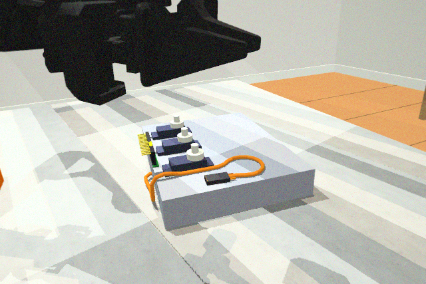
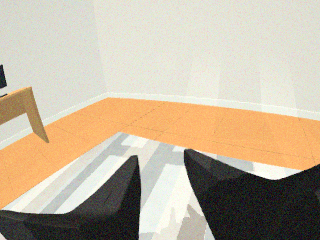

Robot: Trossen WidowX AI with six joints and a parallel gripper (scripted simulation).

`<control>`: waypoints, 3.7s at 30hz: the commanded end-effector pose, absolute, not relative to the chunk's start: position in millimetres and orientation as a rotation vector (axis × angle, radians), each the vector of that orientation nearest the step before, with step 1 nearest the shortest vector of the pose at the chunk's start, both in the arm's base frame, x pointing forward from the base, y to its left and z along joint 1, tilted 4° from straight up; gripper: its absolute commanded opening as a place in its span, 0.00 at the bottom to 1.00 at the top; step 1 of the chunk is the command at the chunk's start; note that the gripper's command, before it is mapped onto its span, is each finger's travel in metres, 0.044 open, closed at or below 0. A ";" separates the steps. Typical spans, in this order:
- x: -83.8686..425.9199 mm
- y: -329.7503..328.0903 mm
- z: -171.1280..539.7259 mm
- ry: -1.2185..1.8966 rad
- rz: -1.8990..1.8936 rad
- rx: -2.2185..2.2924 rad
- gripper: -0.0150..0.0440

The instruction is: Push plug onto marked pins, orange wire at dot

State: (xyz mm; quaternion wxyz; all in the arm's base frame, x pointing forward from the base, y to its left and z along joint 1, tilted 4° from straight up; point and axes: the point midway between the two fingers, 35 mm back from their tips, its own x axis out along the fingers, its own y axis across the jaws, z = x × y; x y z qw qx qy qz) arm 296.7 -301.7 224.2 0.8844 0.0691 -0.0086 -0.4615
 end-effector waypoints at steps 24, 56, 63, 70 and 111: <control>345.4 -145.9 287.7 -0.030 -0.475 0.064 0.45; 328.9 -9.5 322.8 0.012 -0.029 0.166 0.45; 344.3 -19.4 311.8 0.102 -0.073 0.357 0.45; 358.2 -30.1 299.6 0.185 -0.133 0.550 0.45; 404.9 -101.8 212.3 0.425 -0.815 1.655 0.45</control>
